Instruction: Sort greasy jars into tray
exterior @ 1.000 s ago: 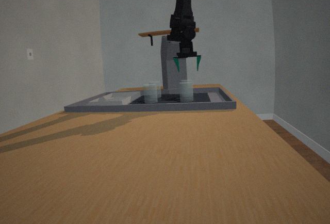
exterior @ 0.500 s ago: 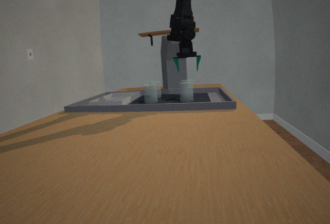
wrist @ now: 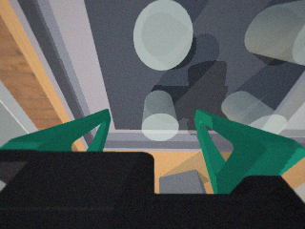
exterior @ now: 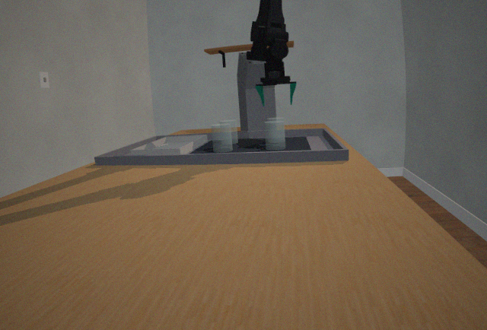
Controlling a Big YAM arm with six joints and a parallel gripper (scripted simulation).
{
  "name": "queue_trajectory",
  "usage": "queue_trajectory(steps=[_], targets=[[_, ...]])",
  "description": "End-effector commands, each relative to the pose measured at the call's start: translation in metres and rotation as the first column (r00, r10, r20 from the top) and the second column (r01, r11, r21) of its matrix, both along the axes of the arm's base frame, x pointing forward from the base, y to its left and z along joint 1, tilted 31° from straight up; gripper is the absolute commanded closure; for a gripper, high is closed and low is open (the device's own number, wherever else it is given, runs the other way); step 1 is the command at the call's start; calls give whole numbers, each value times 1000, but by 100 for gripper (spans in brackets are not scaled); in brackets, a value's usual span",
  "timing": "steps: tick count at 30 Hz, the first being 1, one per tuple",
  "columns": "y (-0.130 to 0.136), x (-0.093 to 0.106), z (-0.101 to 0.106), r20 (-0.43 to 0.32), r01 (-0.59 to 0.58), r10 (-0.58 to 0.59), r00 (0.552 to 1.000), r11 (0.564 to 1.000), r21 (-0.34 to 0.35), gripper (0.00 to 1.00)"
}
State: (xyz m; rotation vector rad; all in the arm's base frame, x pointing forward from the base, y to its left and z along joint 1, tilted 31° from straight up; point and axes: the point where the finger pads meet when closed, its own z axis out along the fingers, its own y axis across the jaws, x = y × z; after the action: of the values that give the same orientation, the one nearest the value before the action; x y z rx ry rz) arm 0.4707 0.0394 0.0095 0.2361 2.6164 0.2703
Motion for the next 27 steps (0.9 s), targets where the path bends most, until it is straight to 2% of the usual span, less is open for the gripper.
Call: queue_trajectory(steps=[1, 8, 12, 14, 27], targets=[[-17, -6, 3, -4, 6, -6, 1000, 1000, -3, 0], [-17, -6, 3, -4, 6, -6, 1000, 1000, -3, 0], [-49, 1, 2, -4, 6, -6, 1000, 1000, -3, 0], [-49, 1, 2, -4, 6, -6, 1000, 1000, -3, 0], [-155, 22, -3, -4, 6, -6, 1000, 1000, -3, 0]])
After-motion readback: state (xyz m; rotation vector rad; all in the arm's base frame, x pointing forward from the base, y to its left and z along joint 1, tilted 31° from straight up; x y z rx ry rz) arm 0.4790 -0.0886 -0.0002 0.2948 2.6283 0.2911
